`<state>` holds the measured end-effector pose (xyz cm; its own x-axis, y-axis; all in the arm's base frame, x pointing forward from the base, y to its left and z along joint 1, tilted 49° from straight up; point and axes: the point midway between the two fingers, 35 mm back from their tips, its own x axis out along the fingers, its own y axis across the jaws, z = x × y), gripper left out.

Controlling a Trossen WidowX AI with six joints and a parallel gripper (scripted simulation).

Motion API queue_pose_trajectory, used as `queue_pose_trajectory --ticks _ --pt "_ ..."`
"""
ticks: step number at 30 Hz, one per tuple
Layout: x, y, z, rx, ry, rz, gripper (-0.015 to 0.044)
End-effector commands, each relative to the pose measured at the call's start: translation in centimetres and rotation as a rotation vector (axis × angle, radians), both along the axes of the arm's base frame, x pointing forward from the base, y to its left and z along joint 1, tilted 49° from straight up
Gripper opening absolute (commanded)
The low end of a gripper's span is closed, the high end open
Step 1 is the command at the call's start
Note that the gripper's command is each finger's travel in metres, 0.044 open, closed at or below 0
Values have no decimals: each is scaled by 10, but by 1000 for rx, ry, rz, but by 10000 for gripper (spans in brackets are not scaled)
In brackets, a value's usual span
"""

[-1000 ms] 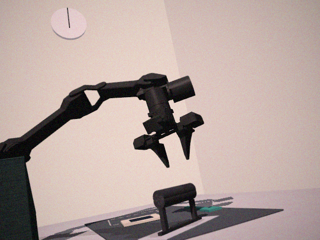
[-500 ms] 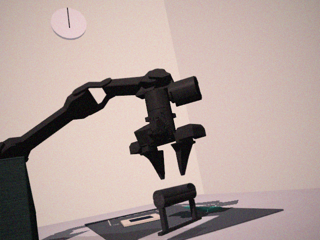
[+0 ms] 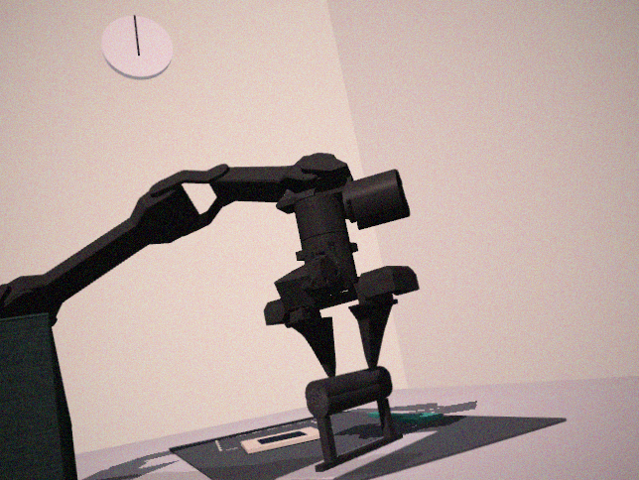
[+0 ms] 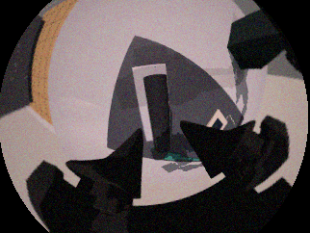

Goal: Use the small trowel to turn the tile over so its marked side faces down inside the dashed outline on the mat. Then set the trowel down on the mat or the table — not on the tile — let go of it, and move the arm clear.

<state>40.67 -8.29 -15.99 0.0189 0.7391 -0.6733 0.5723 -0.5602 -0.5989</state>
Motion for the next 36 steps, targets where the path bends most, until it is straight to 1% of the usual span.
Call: queue_pose_trajectory --ticks 1,13,18,19,36 --pt "-4 9 -11 11 16 0 270" --pt "-3 18 -18 13 17 -1 270" --pt "-3 18 -18 13 17 -1 139" --pt "-3 18 -18 13 17 -1 132" --pt "-3 18 -18 13 17 -1 130"
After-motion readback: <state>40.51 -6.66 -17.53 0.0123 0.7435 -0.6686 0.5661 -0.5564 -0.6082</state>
